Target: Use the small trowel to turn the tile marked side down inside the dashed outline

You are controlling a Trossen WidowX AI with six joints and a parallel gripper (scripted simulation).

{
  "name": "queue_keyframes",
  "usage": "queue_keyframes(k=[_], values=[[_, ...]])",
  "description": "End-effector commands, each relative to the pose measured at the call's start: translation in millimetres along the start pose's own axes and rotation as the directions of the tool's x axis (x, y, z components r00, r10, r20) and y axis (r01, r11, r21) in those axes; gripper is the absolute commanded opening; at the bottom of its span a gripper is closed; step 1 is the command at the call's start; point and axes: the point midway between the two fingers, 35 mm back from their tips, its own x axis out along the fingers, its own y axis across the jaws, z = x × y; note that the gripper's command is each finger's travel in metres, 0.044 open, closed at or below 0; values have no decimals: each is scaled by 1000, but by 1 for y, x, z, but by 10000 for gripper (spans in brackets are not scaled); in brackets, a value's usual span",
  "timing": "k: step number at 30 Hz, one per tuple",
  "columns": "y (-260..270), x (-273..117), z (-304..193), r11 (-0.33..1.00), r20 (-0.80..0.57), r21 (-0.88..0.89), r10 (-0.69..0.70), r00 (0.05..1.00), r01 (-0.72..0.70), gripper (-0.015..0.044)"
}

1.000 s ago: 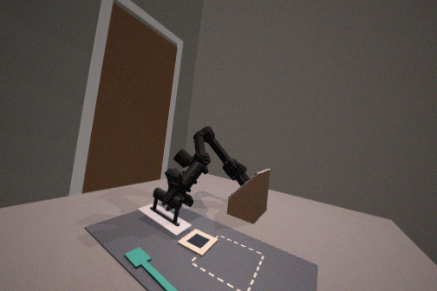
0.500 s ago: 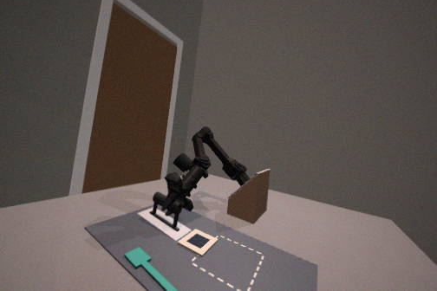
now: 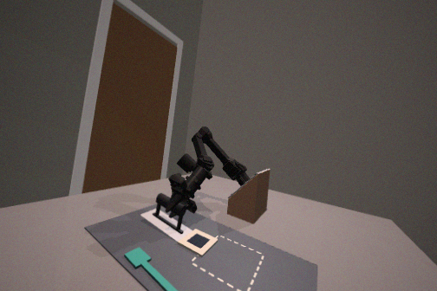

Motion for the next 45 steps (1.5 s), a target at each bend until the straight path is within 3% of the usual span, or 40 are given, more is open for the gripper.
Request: queue_keyframes(k=[1,45], values=[[0,-1,-13,1000,-13,-2,1,1000,-1,0],[29,-26,-33,997,-80,80,4,997,2,0]])
